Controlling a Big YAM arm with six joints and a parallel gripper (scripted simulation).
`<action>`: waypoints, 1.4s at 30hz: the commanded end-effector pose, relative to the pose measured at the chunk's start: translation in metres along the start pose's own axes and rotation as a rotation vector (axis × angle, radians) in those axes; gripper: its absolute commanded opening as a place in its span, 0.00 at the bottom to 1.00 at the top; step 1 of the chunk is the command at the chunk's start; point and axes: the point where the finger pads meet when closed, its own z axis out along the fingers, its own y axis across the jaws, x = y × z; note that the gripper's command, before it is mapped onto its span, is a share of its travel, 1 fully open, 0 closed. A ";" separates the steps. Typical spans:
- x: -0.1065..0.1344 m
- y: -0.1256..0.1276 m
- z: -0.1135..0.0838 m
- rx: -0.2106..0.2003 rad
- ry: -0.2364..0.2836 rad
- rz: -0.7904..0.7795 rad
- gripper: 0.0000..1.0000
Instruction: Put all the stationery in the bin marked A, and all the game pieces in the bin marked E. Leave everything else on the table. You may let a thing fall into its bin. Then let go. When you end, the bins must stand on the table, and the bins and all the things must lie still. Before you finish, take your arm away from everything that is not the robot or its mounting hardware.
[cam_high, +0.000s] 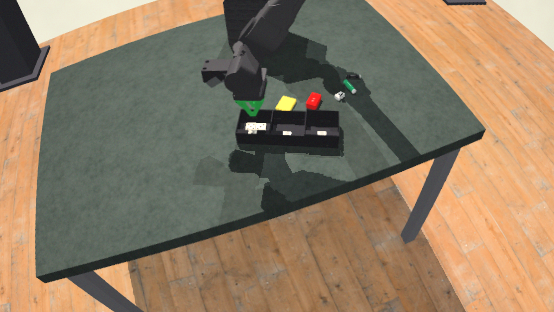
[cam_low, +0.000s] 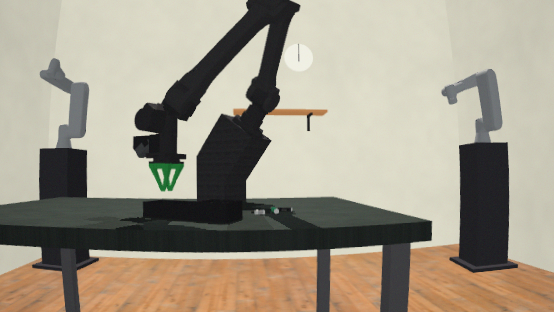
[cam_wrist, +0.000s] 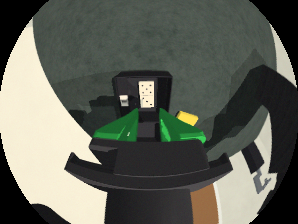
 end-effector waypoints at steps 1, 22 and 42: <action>-0.003 0.012 -0.021 -0.033 0.000 -0.009 0.30; 0.000 0.009 -0.009 -0.019 -0.001 -0.011 0.30; 0.081 -0.039 -0.010 -0.003 0.001 -0.371 0.28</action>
